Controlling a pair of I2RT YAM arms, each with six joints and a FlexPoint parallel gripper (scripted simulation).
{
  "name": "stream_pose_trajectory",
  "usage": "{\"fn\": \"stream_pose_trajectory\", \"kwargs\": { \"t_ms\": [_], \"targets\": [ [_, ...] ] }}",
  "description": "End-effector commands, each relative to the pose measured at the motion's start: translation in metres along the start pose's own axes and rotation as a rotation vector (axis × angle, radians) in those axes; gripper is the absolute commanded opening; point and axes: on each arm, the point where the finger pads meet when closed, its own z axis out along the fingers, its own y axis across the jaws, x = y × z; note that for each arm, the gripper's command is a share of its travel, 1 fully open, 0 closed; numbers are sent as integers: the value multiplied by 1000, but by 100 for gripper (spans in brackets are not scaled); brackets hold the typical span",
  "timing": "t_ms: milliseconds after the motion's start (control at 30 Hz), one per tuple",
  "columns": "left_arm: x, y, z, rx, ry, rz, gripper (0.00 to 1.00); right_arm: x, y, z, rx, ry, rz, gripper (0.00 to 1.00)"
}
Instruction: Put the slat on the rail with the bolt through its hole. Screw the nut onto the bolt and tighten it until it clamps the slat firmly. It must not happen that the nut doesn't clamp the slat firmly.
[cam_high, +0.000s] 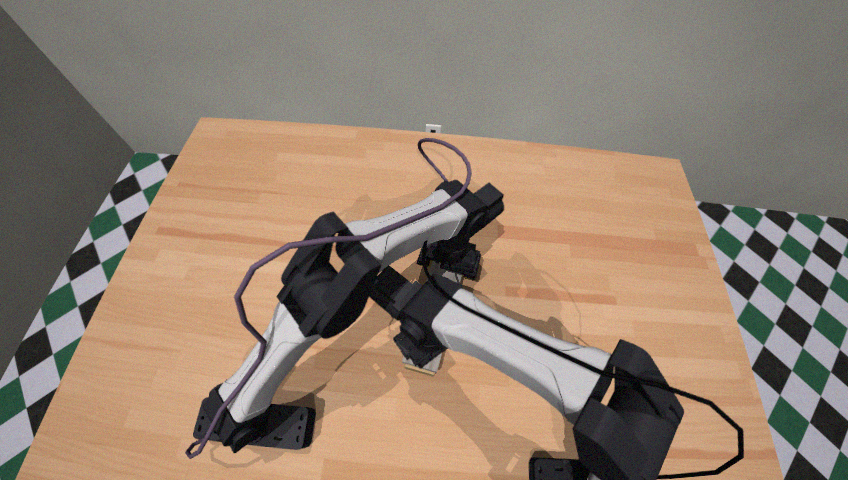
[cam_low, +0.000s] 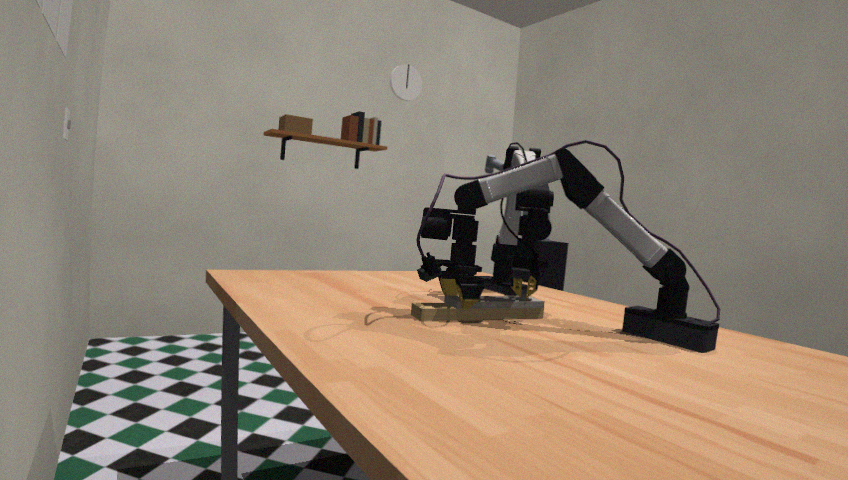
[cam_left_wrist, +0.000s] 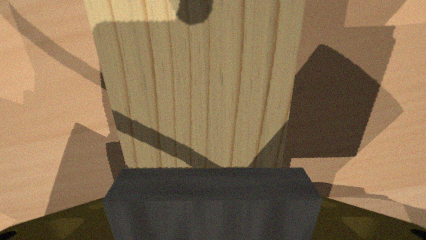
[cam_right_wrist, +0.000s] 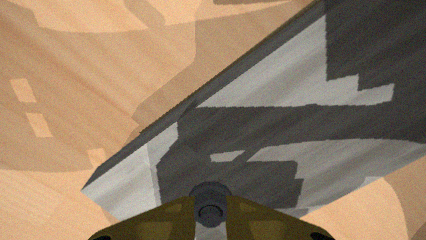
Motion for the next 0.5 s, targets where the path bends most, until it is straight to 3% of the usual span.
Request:
{"fn": "stream_pose_trajectory", "kwargs": {
  "t_ms": [0, 467],
  "targets": [
    [-4, -1, -7, 9, -17, 5, 67, 1, 0, -5, -9, -11, 209, 11],
    [-4, -1, -7, 9, -17, 5, 67, 0, 0, -6, -15, -17, 685, 11]
  ]
}}
